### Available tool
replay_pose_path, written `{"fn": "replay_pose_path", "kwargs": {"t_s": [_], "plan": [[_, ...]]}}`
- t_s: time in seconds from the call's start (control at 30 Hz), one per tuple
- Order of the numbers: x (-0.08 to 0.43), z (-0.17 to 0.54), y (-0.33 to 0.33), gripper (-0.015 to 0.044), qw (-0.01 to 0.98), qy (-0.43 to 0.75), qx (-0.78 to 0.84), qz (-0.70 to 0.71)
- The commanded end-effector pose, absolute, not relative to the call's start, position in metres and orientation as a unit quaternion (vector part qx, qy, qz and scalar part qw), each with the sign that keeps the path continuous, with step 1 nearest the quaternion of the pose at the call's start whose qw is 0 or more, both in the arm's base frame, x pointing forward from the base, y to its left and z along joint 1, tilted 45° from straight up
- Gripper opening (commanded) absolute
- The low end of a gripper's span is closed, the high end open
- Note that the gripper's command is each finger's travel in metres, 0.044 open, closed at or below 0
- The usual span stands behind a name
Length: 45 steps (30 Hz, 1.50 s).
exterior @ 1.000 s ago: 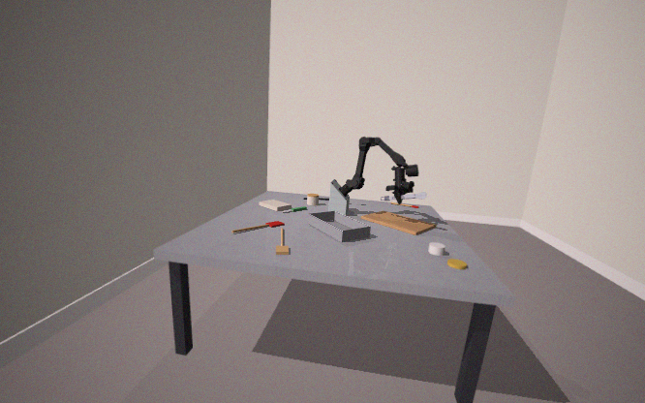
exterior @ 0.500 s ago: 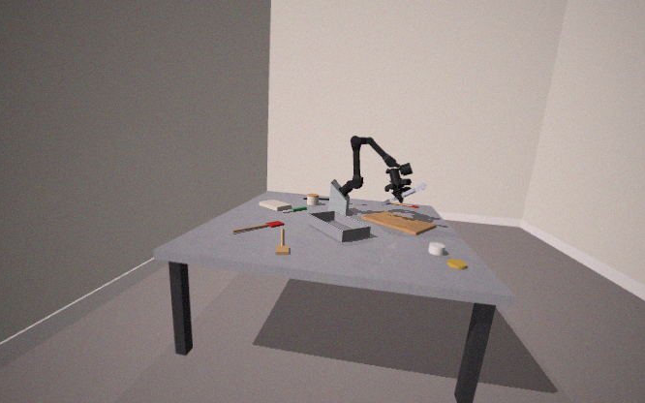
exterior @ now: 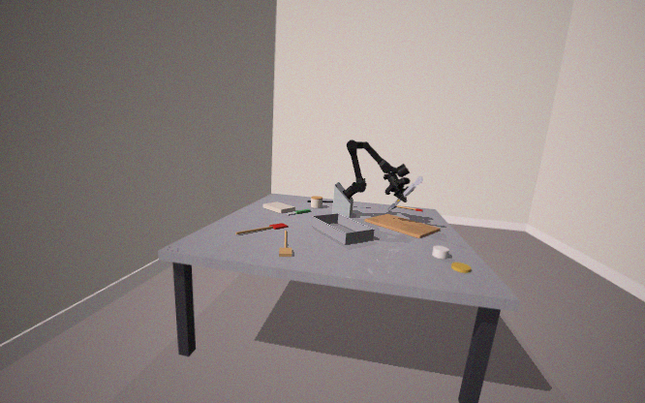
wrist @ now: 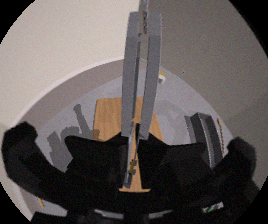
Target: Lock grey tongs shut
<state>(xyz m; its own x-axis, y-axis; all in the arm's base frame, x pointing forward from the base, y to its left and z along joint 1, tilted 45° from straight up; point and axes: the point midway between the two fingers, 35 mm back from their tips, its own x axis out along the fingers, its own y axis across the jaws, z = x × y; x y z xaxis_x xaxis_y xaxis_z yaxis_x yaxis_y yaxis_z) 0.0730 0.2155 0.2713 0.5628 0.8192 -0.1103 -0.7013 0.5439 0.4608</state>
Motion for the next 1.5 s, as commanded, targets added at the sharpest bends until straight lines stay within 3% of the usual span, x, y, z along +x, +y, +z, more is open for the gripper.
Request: {"fn": "replay_pose_path", "kwargs": {"t_s": [0.0, 1.47], "plan": [[0.0725, 0.2716, 0.2053, -0.015, 0.862, 0.141, 0.238, 0.424], [0.0723, 0.271, 0.2034, -0.015, 0.861, 0.139, 0.248, 0.421]]}}
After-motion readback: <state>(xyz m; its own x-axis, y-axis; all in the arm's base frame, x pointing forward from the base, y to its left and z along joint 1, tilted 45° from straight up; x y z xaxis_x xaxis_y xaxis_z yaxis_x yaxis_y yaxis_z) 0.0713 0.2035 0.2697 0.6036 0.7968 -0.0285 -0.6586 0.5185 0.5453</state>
